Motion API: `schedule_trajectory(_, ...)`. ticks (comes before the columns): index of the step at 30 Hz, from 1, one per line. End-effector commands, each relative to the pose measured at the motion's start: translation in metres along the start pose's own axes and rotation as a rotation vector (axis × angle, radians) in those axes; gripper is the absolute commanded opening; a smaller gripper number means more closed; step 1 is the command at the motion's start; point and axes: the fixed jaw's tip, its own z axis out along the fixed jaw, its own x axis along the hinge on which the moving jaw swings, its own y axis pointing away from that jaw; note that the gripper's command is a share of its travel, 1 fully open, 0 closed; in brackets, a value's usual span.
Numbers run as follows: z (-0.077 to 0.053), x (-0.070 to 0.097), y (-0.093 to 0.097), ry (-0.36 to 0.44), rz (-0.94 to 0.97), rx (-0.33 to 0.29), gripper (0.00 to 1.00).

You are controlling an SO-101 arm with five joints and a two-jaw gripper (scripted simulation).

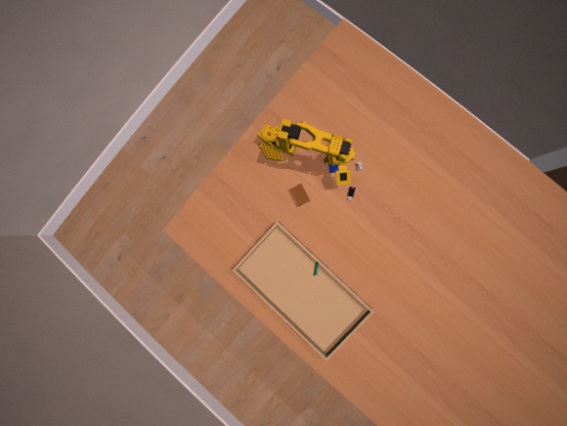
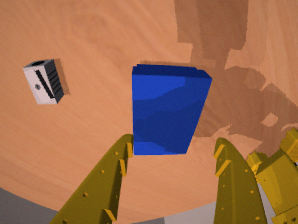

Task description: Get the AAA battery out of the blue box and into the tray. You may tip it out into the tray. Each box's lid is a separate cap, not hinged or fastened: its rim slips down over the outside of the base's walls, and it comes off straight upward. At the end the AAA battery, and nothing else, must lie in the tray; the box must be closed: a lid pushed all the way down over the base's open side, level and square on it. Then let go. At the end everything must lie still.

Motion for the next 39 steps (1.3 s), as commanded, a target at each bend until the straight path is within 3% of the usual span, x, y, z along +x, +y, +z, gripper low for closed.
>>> schedule_trajectory(1, -0.019, -0.002, 0.008, -0.024, 0.002, -0.063, 0.29)
schedule_trajectory(16, -0.033, -0.001, 0.005, -0.024, 0.004, -0.063, 0.29)
schedule_trajectory(39, -0.034, -0.001, 0.005, -0.024, 0.004, -0.063, 0.29)
